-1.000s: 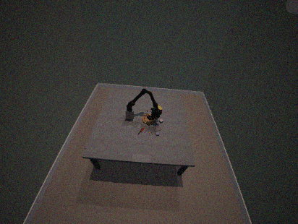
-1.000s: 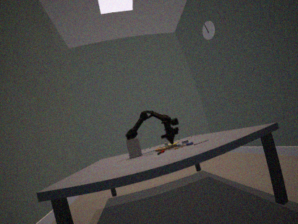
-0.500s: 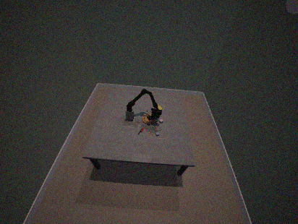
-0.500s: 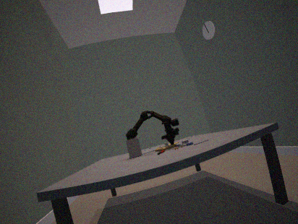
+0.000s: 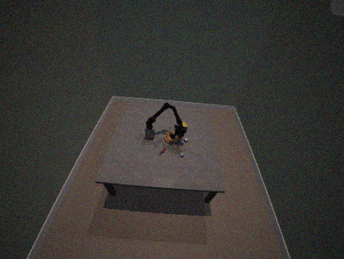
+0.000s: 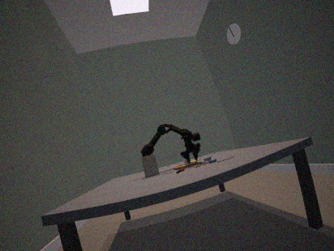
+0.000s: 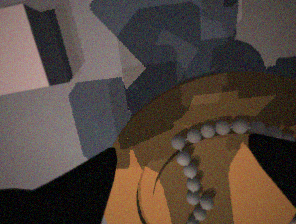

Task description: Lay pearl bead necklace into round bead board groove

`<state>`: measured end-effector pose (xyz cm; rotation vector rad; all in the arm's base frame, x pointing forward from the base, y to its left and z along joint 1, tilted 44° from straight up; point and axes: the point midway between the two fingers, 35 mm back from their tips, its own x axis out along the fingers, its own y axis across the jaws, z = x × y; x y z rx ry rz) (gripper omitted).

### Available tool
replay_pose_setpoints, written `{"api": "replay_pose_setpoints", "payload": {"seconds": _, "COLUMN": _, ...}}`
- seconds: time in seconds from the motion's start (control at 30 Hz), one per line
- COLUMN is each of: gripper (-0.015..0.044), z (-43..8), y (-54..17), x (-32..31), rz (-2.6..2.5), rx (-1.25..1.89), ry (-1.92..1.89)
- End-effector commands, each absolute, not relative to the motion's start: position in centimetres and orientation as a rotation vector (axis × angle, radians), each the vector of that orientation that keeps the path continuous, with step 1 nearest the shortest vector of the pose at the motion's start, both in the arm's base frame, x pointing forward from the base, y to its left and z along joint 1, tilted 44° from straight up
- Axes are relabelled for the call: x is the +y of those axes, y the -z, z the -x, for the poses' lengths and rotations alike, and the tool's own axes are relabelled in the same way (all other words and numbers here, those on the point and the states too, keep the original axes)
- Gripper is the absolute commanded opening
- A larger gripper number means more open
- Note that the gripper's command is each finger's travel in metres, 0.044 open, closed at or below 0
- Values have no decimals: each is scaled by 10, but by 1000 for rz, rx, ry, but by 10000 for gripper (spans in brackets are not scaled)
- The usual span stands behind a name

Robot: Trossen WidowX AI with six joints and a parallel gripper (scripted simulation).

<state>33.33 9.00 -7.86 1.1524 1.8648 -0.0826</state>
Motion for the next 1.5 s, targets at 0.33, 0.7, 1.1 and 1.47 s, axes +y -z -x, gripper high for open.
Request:
{"api": "replay_pose_setpoints", "payload": {"seconds": 0.33, "gripper": 440, "z": -334, "y": 77, "x": 89, "rz": -1150, "rx": 1864, "ry": 76}}
{"api": "replay_pose_setpoints", "payload": {"seconds": 0.7, "gripper": 335, "z": -333, "y": 63, "x": 80, "rz": -1045, "rx": 1837, "ry": -63}}
{"api": "replay_pose_setpoints", "payload": {"seconds": 1.1, "gripper": 120, "z": -329, "y": 57, "x": 78, "rz": -940, "rx": 1802, "ry": -198}}
{"api": "replay_pose_setpoints", "payload": {"seconds": 1.47, "gripper": 120, "z": -330, "y": 61, "x": 82, "rz": -937, "rx": 1795, "ry": -202}}
